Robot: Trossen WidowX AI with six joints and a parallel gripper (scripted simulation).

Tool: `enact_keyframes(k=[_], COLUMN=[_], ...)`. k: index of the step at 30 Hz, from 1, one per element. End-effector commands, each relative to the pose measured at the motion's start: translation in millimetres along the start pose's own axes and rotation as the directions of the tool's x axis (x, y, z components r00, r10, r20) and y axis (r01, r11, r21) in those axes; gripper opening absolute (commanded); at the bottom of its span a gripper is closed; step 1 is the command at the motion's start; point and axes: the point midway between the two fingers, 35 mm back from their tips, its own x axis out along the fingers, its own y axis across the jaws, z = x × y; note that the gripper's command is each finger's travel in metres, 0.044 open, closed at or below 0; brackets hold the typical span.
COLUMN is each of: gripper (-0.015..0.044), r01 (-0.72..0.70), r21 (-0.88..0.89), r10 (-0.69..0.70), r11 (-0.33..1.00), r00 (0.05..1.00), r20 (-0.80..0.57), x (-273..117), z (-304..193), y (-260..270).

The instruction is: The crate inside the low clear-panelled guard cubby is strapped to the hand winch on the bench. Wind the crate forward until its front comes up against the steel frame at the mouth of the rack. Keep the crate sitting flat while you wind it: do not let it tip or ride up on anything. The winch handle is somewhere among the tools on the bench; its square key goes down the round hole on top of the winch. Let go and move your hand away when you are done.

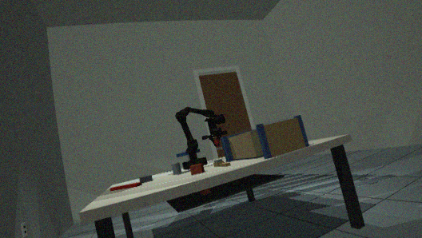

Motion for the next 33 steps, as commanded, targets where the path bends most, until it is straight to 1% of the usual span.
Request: enact_keyframes(k=[1,18,21,23,29,33], gripper=[0.0,0.044,0.044,0.044,0.044,0.044], r01=[0.0,0.0,0.0,0.0,0.0,0.0], r21=[0.0,0.0,0.0,0.0,0.0,0.0], r10=[0.0,0.0,0.0,0.0,0.0,0.0], r11=[1.0,1.0,1.0,1.0,1.0,1.0], r00=[1.0,1.0,1.0,1.0,1.0,1.0], r20=[0.0,-0.001,-0.001,-0.002,-0.006,-0.006], x=[0.0,0.0,-2.1,-11.4,-62.9,-64.8], z=[0.0,0.1,0.1,0.2,-3.2,-3.4], y=[0.0,0.0,0.2,1.1,0.2,0.0])
